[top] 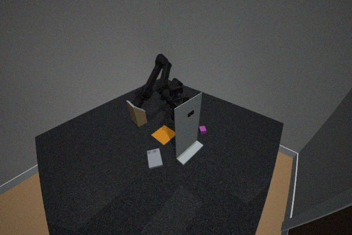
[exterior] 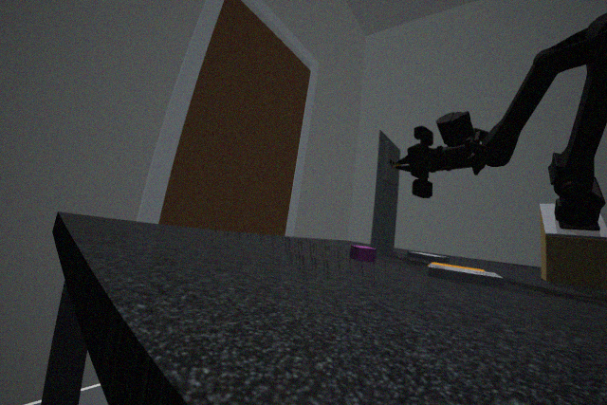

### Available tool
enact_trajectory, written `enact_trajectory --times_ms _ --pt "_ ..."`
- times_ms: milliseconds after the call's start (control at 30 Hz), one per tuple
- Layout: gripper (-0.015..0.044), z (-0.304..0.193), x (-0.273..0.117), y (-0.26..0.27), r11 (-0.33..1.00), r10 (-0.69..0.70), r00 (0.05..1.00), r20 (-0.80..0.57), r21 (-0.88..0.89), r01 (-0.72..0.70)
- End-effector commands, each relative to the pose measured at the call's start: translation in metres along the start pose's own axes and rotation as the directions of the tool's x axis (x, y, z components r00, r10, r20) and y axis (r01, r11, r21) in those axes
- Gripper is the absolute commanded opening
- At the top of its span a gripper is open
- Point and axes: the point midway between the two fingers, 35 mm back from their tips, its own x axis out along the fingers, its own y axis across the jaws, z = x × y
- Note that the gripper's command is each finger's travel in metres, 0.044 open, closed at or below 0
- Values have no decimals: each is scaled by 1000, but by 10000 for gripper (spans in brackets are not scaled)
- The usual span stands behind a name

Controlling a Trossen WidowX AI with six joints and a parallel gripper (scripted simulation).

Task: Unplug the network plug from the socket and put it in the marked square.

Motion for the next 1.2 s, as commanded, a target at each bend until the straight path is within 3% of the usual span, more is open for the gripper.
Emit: enact_trajectory --times_ms 0,1167 --pt "0 -1 -3 0 1000 -1 1000 -1 4 1" --pt "0 -7 -20 0 1000 0 1000 -2 4 0"
